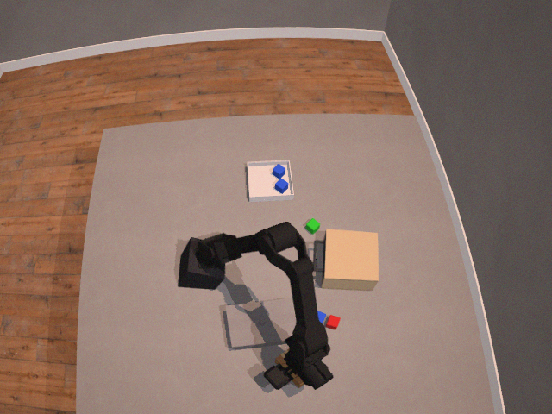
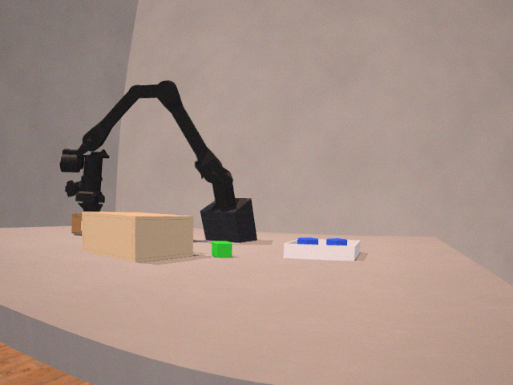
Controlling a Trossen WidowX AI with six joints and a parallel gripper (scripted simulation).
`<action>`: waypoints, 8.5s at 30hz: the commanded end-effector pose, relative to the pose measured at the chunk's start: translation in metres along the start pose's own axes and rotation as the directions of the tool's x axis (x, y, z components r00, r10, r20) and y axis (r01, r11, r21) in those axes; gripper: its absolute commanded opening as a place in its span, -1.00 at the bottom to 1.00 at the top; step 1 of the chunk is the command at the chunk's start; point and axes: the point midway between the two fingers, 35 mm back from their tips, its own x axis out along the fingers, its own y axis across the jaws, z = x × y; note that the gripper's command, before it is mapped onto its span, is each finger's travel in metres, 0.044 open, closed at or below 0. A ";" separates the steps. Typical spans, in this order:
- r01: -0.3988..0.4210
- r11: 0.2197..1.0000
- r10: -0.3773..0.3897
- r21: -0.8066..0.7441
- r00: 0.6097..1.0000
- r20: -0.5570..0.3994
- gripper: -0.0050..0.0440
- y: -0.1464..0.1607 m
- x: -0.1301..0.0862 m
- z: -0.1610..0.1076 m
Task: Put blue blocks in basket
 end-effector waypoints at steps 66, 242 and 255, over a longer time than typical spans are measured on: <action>-0.002 0.890 -0.004 -0.456 1.000 -0.013 0.28 0.155 -0.113 -0.076; -0.013 -0.190 -0.004 -0.982 1.000 -0.013 -0.80 0.366 -0.118 -0.536; -0.013 -0.190 -0.004 -0.982 1.000 -0.013 -0.80 0.345 -0.112 -0.594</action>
